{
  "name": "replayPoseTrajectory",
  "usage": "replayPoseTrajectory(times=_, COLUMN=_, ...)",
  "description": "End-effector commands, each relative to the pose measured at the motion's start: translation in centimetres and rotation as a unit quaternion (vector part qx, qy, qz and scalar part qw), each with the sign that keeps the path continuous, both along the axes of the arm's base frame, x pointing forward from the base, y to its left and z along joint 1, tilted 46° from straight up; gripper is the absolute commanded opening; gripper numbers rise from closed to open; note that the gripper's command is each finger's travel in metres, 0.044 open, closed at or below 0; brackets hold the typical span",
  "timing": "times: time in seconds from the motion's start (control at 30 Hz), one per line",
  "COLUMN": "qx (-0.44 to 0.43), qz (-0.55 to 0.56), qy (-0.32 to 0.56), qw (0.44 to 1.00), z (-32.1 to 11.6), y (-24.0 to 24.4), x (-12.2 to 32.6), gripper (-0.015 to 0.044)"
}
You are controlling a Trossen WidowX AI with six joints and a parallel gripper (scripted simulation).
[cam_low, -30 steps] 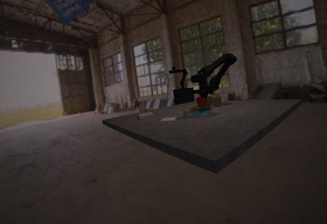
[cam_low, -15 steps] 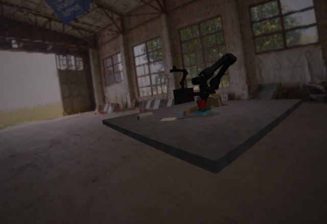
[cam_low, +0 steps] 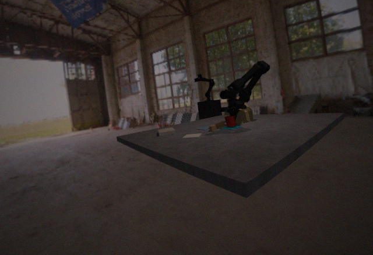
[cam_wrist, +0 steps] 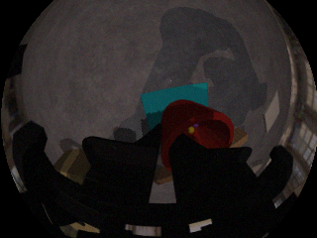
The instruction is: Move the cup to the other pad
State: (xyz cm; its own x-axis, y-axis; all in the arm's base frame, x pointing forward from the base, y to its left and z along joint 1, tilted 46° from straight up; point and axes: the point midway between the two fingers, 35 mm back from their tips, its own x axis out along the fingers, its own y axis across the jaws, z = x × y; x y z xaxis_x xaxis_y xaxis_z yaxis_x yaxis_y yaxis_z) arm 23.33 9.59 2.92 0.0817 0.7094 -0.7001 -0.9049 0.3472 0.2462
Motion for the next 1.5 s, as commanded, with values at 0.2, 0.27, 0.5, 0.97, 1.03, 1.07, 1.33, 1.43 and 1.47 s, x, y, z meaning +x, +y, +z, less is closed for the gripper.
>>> replayPoseTrajectory(times=0.2, qx=0.0, qz=0.0, qy=0.001, qw=1.0, z=-0.2, y=0.2, x=0.0, gripper=0.0)
replayPoseTrajectory(times=0.27, qx=0.0, qz=0.0, qy=0.001, qw=1.0, z=-0.2, y=0.2, x=0.0, gripper=0.0)
replayPoseTrajectory(times=0.5, qx=0.0, qz=0.0, qy=0.001, qw=1.0, z=-0.2, y=0.2, x=0.0, gripper=0.0026)
replayPoseTrajectory(times=0.97, qx=0.0, qz=0.0, qy=0.001, qw=1.0, z=0.1, y=-0.1, x=0.0, gripper=0.0128)
replayPoseTrajectory(times=1.03, qx=0.0, qz=0.0, qy=0.001, qw=1.0, z=0.2, y=-0.3, x=0.0, gripper=0.0128)
replayPoseTrajectory(times=1.07, qx=0.0, qz=0.0, qy=0.001, qw=1.0, z=0.3, y=-0.4, x=0.0, gripper=0.0128)
replayPoseTrajectory(times=1.33, qx=-0.001, qz=0.0, qy=0.002, qw=1.0, z=0.9, y=-1.1, x=0.0, gripper=0.0128)
replayPoseTrajectory(times=1.43, qx=-0.001, qz=0.0, qy=0.002, qw=1.0, z=1.1, y=-1.3, x=0.0, gripper=0.0128)
replayPoseTrajectory(times=1.47, qx=-0.001, qz=0.0, qy=0.002, qw=1.0, z=1.1, y=-1.4, x=0.0, gripper=0.0128)
